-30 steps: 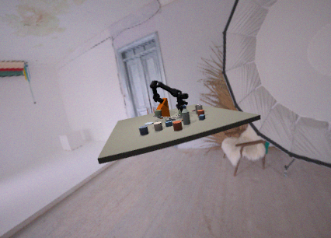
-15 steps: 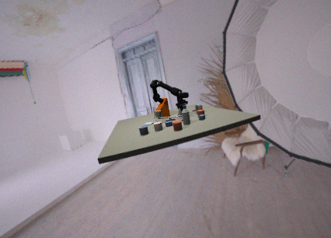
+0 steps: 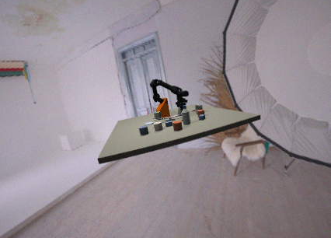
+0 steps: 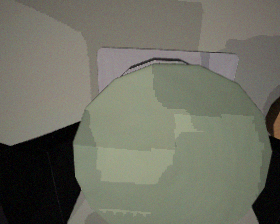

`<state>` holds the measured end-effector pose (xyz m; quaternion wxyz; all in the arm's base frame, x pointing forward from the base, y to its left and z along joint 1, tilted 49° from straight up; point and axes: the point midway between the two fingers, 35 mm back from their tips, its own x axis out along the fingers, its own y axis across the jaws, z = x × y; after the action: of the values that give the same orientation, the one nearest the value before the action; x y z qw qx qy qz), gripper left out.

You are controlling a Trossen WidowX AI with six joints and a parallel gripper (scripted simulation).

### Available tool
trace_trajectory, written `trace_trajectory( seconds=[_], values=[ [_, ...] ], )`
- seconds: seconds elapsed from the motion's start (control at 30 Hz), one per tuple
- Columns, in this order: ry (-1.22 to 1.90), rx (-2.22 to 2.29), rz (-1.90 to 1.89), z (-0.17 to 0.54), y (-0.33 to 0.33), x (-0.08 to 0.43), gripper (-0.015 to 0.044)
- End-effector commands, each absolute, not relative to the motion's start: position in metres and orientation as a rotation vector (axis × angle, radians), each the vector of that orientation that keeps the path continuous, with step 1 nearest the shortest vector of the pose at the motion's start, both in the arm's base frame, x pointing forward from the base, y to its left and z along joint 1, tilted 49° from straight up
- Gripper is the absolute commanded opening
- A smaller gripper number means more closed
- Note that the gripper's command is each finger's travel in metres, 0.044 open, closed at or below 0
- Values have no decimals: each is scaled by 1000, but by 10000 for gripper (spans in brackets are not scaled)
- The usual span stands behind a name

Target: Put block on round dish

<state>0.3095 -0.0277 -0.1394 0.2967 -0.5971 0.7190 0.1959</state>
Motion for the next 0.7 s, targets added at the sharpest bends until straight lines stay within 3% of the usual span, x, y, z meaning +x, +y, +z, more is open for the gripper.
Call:
trace_trajectory(
  seconds=[0.0, 0.67],
  values=[
    [1886, -1578, 518, -135, -19, 316, 0],
    [1884, -1577, 521, -119, 0, 319, 0]
  ],
)
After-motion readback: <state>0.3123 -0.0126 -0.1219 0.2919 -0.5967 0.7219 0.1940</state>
